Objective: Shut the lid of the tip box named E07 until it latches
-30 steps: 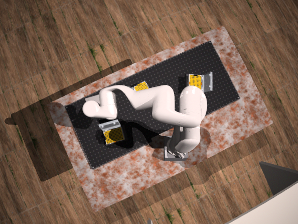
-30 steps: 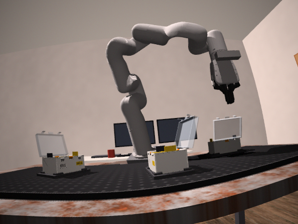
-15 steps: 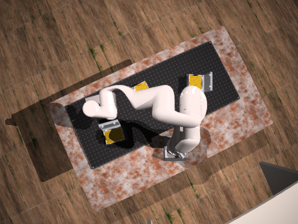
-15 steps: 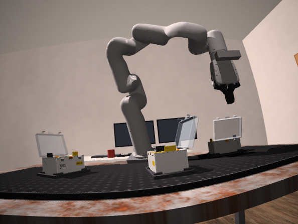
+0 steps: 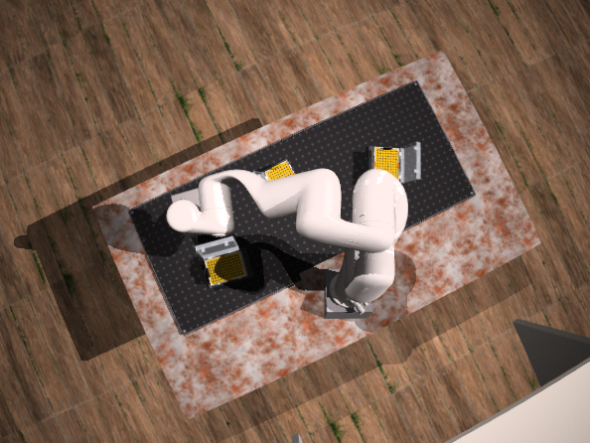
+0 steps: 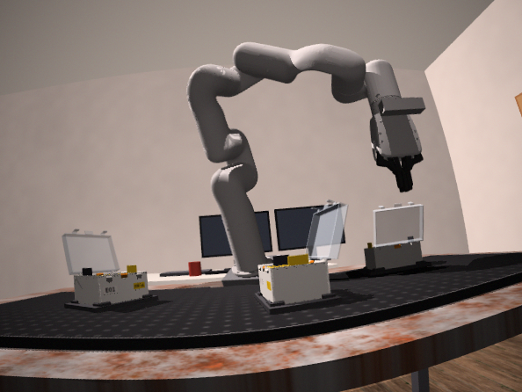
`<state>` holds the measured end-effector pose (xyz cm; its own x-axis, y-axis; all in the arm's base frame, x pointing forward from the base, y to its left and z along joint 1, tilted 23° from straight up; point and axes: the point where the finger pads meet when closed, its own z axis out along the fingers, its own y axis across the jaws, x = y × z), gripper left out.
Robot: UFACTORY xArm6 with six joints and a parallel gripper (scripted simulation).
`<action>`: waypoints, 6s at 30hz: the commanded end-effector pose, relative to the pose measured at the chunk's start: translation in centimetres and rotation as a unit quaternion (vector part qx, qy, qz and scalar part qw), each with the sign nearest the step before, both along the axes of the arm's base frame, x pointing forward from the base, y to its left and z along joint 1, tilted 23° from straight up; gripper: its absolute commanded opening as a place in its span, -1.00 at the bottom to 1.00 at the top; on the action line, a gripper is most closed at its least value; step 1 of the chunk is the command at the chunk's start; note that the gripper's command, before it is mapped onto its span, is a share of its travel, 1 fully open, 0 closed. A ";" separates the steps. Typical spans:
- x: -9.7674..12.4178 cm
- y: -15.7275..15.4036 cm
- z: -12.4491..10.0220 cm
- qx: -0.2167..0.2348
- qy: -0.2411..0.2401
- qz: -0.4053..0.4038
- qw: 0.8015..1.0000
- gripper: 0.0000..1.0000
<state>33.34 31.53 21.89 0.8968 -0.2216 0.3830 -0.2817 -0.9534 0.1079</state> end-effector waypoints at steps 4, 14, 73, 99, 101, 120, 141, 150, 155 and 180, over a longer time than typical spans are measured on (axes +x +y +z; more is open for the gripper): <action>0.4 -0.1 -0.7 0.002 -0.001 0.000 1.000 -1.00; 0.9 -0.4 -2.1 0.002 -0.001 0.000 1.000 -1.00; -2.0 0.1 -5.0 0.002 -0.001 0.000 1.000 -1.00; -4.9 0.9 -5.8 0.002 -0.001 0.000 1.000 -1.00; -5.0 0.9 -5.8 0.002 -0.001 0.000 1.000 -1.00; -7.1 1.5 -6.4 0.002 -0.001 0.000 1.000 -1.00; -7.4 1.6 -6.3 0.002 -0.001 0.000 1.000 -1.00; -8.0 1.9 -4.8 0.002 -0.001 0.000 1.000 -1.00; -8.3 2.1 -4.1 0.002 -0.001 0.000 1.000 -1.00; -9.3 2.7 -1.4 0.002 -0.001 0.000 1.000 -1.00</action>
